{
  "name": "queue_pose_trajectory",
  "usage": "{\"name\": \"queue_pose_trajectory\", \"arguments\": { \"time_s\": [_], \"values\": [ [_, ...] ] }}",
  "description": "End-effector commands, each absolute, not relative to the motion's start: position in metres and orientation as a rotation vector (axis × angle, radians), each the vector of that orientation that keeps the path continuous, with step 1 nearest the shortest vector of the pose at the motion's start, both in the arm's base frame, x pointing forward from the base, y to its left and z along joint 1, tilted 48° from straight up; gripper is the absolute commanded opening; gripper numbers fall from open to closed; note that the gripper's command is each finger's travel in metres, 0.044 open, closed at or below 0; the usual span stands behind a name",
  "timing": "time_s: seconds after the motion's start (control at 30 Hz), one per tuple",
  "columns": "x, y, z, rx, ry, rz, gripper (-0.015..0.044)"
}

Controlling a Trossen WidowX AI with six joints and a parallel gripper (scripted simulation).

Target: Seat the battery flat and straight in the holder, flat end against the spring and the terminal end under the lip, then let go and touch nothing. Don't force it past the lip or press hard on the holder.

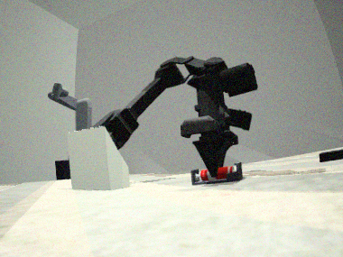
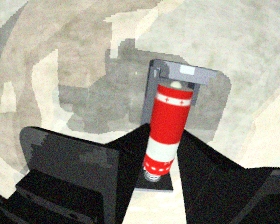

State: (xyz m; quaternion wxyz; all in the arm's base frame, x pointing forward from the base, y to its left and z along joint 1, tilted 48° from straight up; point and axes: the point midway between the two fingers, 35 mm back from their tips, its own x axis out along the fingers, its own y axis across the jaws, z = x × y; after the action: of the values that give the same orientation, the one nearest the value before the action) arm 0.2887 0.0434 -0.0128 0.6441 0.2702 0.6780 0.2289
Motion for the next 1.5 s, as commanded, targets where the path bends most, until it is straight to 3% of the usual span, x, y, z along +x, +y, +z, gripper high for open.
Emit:
{"name": "queue_pose_trajectory", "arguments": {
  "time_s": [0.0,0.8,0.93,1.4,1.47],
  "values": [
    [0.290,0.045,-0.013,0.612,1.554,0.526,0.0075],
    [0.298,0.044,-0.013,0.613,1.556,0.530,0.0075],
    [0.298,0.044,-0.013,0.613,1.556,0.530,0.0178],
    [0.297,0.033,-0.003,0.618,1.561,0.525,0.0178],
    [0.296,0.030,-0.001,0.626,1.564,0.524,0.0230]
  ]
}}
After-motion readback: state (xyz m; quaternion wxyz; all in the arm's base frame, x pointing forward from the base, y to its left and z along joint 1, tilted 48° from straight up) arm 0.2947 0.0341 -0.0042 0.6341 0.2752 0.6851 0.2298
